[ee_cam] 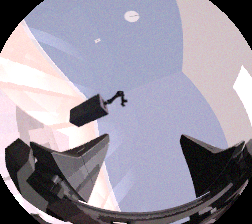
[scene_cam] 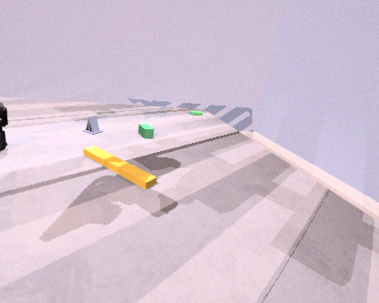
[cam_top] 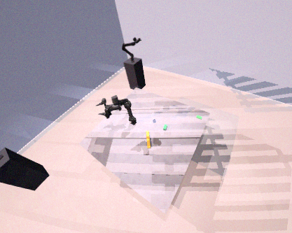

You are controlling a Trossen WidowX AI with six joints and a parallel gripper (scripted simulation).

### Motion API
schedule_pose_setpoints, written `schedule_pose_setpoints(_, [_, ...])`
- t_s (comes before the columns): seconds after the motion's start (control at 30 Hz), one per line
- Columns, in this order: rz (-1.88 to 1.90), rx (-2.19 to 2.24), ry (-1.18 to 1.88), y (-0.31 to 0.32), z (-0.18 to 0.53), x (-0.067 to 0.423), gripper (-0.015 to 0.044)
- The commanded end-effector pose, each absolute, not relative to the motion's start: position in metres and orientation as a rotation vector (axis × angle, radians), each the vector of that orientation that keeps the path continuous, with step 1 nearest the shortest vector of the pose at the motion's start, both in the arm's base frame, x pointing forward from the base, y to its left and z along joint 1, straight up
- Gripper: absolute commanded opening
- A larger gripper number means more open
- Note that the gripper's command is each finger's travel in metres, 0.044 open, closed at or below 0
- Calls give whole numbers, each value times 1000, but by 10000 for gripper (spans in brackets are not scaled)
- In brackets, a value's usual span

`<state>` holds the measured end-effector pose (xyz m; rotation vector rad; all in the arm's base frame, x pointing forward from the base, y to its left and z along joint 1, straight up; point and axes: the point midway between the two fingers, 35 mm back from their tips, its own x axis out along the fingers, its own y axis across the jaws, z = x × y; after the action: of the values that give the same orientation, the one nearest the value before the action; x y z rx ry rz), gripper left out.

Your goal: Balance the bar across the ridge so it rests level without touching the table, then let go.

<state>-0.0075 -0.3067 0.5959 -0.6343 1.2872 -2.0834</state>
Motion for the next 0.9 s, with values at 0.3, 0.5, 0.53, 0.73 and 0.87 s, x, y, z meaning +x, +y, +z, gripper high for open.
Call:
schedule_pose_setpoints(0.3, [-1872,-680,1141,-341,558,53,315])
schedule_pose_setpoints(0.5, [-1794,-690,1060,-349,542,78,315])
schedule_pose_setpoints(0.53, [-1777,-687,1051,-351,538,83,315])
schedule_pose_setpoints(0.73, [-1643,-653,991,-361,508,120,315])
schedule_pose_setpoints(0.87, [-1523,-603,947,-364,477,154,315])
